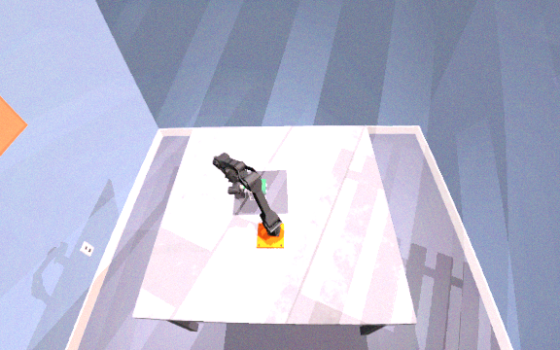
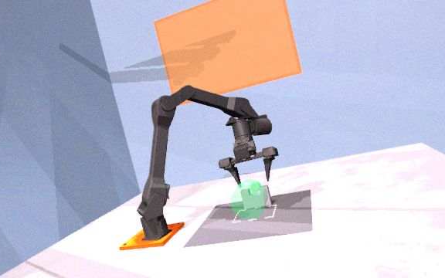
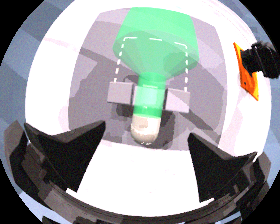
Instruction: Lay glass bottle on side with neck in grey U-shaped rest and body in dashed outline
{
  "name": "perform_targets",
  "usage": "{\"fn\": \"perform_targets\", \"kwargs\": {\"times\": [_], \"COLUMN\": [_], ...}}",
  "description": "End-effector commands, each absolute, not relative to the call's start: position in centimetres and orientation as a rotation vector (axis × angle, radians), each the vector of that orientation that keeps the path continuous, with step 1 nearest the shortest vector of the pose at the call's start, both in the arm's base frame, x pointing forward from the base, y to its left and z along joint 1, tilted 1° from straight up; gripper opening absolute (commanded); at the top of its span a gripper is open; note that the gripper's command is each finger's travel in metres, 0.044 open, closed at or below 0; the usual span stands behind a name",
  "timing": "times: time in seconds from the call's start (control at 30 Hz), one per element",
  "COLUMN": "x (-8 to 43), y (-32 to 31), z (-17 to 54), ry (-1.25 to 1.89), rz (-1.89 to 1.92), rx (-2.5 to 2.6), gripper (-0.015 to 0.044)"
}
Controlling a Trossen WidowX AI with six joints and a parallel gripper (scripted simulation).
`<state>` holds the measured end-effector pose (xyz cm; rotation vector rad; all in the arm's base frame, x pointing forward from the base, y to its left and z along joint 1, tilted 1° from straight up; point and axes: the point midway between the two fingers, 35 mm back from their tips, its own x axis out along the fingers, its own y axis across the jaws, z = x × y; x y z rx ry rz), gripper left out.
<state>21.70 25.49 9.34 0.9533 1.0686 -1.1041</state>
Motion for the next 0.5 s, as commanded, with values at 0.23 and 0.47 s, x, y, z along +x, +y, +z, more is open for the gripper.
{"fn": "perform_targets", "kwargs": {"times": [0.23, 0.47], "x": [22.6, 22.6], "y": [24.2, 24.2], "z": [15.6, 15.7], "ry": [1.32, 1.32], "rz": [-1.025, -1.025], "rx": [1.077, 1.077], "gripper": [0.044, 0.044]}}
